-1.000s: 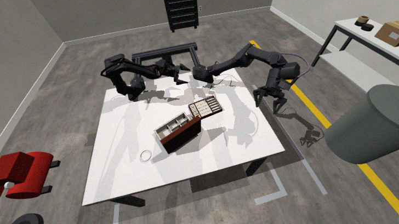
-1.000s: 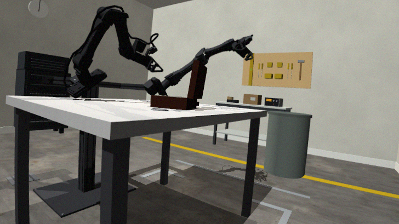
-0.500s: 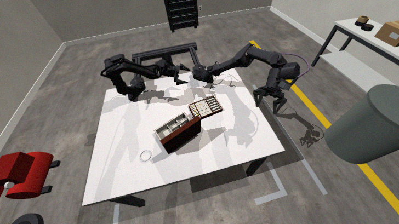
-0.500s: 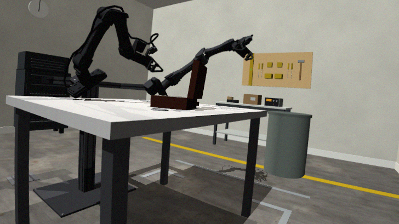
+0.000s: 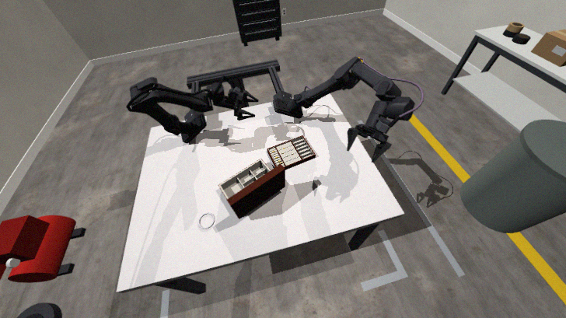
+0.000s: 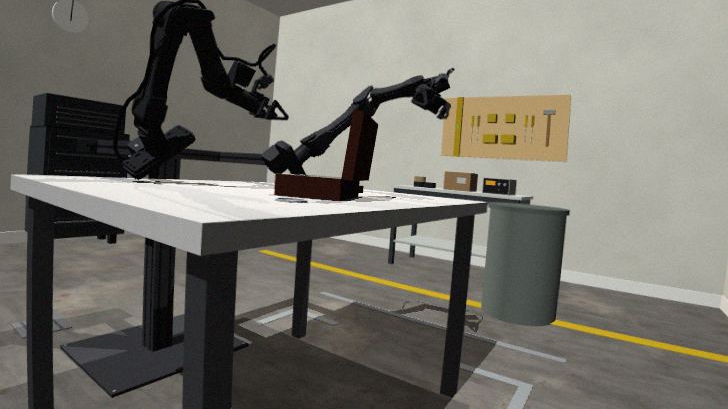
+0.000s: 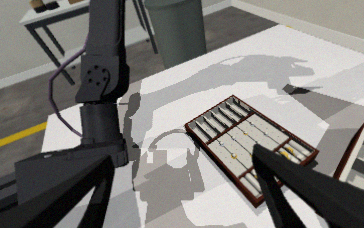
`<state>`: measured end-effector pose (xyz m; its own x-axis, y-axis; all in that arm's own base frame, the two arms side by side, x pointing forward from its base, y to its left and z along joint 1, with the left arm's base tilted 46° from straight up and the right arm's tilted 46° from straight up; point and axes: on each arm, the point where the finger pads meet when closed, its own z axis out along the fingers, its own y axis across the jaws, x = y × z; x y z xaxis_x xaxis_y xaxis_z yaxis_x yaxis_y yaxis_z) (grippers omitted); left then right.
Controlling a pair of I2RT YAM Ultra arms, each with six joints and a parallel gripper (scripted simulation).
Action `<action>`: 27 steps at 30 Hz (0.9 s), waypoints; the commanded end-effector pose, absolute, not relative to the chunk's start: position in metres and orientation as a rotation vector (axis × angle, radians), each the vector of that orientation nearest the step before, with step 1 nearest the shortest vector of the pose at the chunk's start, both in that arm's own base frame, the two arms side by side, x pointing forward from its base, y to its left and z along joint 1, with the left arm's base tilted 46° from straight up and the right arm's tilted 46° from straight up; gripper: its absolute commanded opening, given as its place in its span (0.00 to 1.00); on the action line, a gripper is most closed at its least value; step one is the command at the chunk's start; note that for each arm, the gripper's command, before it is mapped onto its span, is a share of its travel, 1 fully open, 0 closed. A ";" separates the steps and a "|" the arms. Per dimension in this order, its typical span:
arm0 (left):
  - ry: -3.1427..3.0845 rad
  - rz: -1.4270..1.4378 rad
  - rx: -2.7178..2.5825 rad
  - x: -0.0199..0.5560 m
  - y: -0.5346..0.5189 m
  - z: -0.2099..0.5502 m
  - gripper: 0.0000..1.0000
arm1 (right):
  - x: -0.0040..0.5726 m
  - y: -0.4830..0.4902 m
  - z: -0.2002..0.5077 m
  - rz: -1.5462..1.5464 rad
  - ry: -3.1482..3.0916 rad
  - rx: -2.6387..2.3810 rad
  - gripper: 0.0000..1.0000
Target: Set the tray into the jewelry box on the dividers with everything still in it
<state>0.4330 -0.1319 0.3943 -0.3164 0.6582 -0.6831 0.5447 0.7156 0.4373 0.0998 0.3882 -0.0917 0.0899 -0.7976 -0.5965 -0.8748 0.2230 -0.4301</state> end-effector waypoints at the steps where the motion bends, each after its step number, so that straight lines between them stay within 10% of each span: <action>1: 1.913 0.170 1.018 0.409 -0.133 0.401 1.00 | 0.089 0.378 -0.085 0.048 1.631 -1.696 1.00; 27: 1.987 0.537 2.147 0.201 -0.042 0.117 1.00 | 0.079 0.359 -0.058 0.025 1.533 -1.776 1.00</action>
<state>0.2120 -0.0454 0.1261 -0.0347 0.9965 0.0762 0.9453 0.0080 0.3261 0.0871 0.3612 -0.0628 0.2502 -0.8345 -0.4909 -0.8502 0.0531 -0.5237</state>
